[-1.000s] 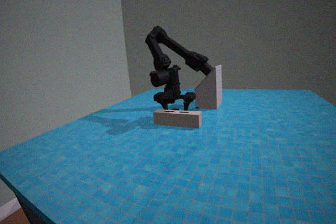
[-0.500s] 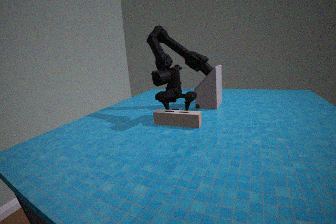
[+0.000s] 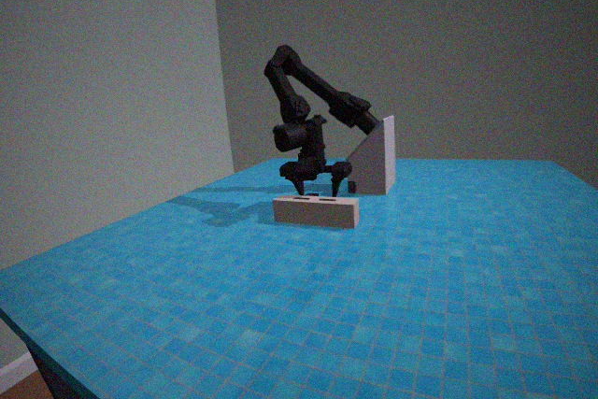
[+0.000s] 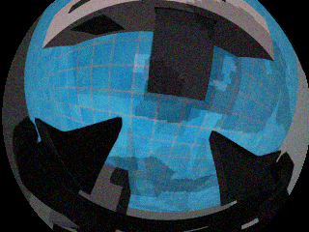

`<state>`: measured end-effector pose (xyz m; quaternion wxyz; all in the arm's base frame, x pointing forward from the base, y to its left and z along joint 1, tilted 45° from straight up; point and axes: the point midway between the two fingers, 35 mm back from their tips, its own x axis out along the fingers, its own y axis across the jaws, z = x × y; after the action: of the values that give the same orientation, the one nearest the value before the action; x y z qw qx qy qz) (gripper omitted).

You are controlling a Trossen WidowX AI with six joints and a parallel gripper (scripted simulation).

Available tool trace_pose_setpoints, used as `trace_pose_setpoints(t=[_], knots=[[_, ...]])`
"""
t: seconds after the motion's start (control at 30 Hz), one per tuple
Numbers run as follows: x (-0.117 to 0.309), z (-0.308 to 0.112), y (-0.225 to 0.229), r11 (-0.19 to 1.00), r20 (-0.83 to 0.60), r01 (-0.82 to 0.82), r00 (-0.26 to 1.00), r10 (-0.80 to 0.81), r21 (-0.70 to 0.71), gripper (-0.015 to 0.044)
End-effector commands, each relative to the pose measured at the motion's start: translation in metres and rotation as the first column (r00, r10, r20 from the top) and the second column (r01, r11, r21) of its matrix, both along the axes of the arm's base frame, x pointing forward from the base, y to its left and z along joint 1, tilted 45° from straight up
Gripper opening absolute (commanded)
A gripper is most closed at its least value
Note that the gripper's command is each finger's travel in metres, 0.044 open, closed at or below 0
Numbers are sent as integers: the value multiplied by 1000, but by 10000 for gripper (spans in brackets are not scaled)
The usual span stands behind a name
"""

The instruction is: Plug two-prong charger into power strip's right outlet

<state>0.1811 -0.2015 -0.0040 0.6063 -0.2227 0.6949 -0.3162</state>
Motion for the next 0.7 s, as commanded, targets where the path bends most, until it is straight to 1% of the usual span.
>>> trace_pose_setpoints(t=[0.0, 0.07, 0.23, 0.47, 0.67], knots=[[-5, -1, 1, 1000, -1, -1, 1000, 1, 6, 440], [1, 3, 3, 1000, 22, -18, 1000, 18, 1, 440], [12, 23, 22, 986, 181, -165, 969, 166, -16, 440], [24, 50, 52, 919, 376, -378, 840, 392, -114, 440], [25, 52, 55, 909, 391, -397, 822, 414, -127, 440]])
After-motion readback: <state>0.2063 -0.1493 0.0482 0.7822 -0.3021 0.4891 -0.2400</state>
